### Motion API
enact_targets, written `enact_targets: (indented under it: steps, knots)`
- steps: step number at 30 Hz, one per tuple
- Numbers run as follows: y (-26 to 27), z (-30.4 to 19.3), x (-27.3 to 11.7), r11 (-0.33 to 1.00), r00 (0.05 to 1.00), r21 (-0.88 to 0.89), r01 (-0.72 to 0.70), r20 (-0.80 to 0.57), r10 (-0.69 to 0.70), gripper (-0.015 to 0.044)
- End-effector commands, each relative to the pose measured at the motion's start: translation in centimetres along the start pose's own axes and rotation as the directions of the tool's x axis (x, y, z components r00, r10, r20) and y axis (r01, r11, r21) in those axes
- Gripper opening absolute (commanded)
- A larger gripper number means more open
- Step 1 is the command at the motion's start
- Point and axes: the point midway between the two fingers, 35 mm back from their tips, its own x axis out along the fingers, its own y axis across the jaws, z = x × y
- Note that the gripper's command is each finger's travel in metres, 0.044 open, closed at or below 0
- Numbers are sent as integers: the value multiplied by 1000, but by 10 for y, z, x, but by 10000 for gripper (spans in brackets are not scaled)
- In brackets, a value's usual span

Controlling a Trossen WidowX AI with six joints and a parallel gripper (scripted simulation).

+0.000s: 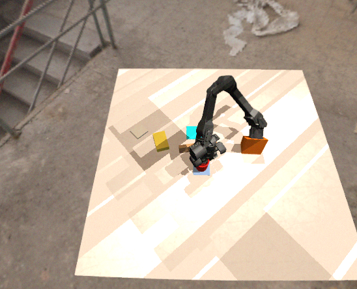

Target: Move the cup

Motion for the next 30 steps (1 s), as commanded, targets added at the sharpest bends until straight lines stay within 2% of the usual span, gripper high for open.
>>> enact_targets:
  steps: [1,8,14,30]
  knots:
    - [0,0,0,1000,1000,1,-1,0,1,49]
    - [0,0,0,1000,1000,1,-1,0,1,2]
    - [1,0,-4,1000,1000,1,-1,-1,1,0]
    - [6,-1,-65,1000,1000,-3,-2,-2,2,0]
